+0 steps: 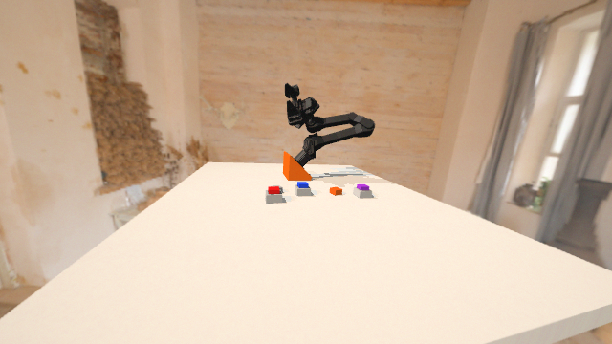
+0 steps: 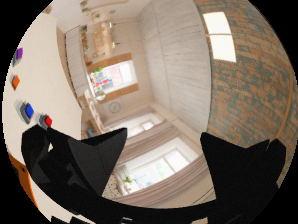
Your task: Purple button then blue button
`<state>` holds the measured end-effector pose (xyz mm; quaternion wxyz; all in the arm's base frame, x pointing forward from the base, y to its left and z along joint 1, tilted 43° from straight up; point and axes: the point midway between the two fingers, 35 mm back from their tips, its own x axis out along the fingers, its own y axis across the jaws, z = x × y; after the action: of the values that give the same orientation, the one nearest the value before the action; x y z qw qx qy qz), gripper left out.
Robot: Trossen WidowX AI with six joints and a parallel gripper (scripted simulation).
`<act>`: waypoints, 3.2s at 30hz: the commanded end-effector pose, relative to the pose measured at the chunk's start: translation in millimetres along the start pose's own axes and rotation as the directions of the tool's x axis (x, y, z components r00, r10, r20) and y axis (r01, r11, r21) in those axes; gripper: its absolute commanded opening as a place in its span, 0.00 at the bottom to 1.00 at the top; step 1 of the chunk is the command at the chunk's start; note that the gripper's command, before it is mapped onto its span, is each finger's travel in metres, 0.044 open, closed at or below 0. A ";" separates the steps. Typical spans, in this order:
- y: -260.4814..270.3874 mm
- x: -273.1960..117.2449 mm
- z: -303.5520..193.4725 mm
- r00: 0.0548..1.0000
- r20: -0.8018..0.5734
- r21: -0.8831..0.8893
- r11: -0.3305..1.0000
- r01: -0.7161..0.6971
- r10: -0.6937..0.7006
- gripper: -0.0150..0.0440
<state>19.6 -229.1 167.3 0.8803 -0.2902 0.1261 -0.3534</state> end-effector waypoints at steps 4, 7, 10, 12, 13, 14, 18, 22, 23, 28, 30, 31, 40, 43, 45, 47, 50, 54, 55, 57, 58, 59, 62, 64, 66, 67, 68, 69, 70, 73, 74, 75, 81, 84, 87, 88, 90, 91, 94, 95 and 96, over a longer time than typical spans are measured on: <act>0.4 11.1 1.7 0.999 0.013 0.077 0.996 -0.038 0.037 0.93; 4.1 32.1 5.5 0.994 0.033 0.211 0.971 -0.113 0.108 0.93; 9.0 47.6 10.0 0.984 0.048 0.294 0.939 -0.175 0.169 0.93; 16.0 63.0 16.4 0.970 0.065 0.365 0.899 -0.243 0.236 0.93; 20.8 71.3 20.4 0.959 0.074 0.402 0.872 -0.280 0.274 0.93; 26.2 79.4 24.7 0.946 0.082 0.437 0.842 -0.316 0.313 0.93; 53.9 108.3 45.6 0.875 0.108 0.557 0.700 -0.447 0.472 0.93; 89.5 128.6 71.5 0.767 0.121 0.648 0.535 -0.542 0.630 0.93; 99.4 132.0 78.6 0.734 0.122 0.667 0.492 -0.559 0.668 0.93; 152.0 136.9 117.0 0.535 0.109 0.744 0.289 -0.603 0.838 0.93; 173.5 132.9 133.1 0.440 0.094 0.767 0.217 -0.604 0.893 0.93; 184.1 129.6 141.1 0.390 0.084 0.778 0.184 -0.601 0.917 0.93; 263.7 63.9 209.1 -0.097 -0.077 0.849 0.014 -0.528 0.992 0.93; 279.2 33.5 226.6 -0.241 -0.152 0.861 0.009 -0.509 0.959 0.93; 286.6 11.4 237.1 -0.331 -0.208 0.865 0.016 -0.502 0.920 0.93; 290.7 -7.5 245.0 -0.398 -0.258 0.865 0.027 -0.501 0.880 0.93; 292.5 -20.2 249.8 -0.440 -0.291 0.864 0.036 -0.503 0.850 0.93; 292.5 -20.7 250.0 -0.441 -0.293 0.864 0.036 -0.503 0.848 0.93; 292.5 -20.7 250.0 -0.441 -0.293 0.864 0.036 -0.503 0.848 0.93; 294.3 -21.3 249.4 -0.441 -0.293 0.864 0.037 -0.503 0.848 0.89; 299.6 -23.5 247.8 -0.441 -0.293 0.863 0.037 -0.503 0.848 0.84; 308.3 -27.3 245.1 -0.440 -0.294 0.863 0.038 -0.504 0.848 0.80; 338.2 -43.9 234.9 -0.441 -0.292 0.863 0.035 -0.503 0.849 0.67; 344.4 -48.1 232.5 -0.442 -0.290 0.864 0.034 -0.503 0.849 0.58; 344.4 -48.1 232.5 -0.442 -0.290 0.864 0.034 -0.503 0.849 0.49; 344.4 -48.1 232.5 -0.442 -0.290 0.864 0.034 -0.503 0.849 0.44; 344.4 -48.1 232.5 -0.442 -0.290 0.864 0.034 -0.503 0.849 0.40; 344.4 -48.1 232.5 -0.442 -0.290 0.864 0.034 -0.503 0.849 0.35; 344.4 -48.1 232.5 -0.442 -0.290 0.864 0.034 -0.503 0.849 0.31; 344.4 -48.1 232.5 -0.442 -0.290 0.864 0.034 -0.503 0.849 0.29; 344.4 -48.1 232.5 -0.442 -0.290 0.864 0.034 -0.503 0.849 0.29; 344.4 -48.1 232.5 -0.442 -0.290 0.864 0.034 -0.503 0.849 0.29; 346.4 -49.0 231.9 -0.442 -0.290 0.864 0.034 -0.503 0.849 0.29; 350.6 -50.9 230.5 -0.442 -0.291 0.864 0.034 -0.503 0.849 0.29; 354.8 -53.0 229.2 -0.442 -0.291 0.864 0.034 -0.503 0.849 0.29; 356.2 -53.6 228.7 -0.442 -0.290 0.864 0.034 -0.503 0.849 0.29; 358.9 -55.1 227.8 -0.442 -0.290 0.864 0.034 -0.503 0.849 0.29; 360.2 -55.8 227.4 -0.442 -0.290 0.864 0.034 -0.503 0.849 0.29; 364.3 -58.0 226.0 -0.442 -0.290 0.864 0.033 -0.503 0.849 0.29; 365.6 -58.8 225.5 -0.442 -0.290 0.864 0.033 -0.503 0.849 0.29; 366.9 -59.5 225.1 -0.442 -0.290 0.864 0.033 -0.503 0.849 0.29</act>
<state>274.5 118.2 132.0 0.6638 0.2683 0.6524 0.2484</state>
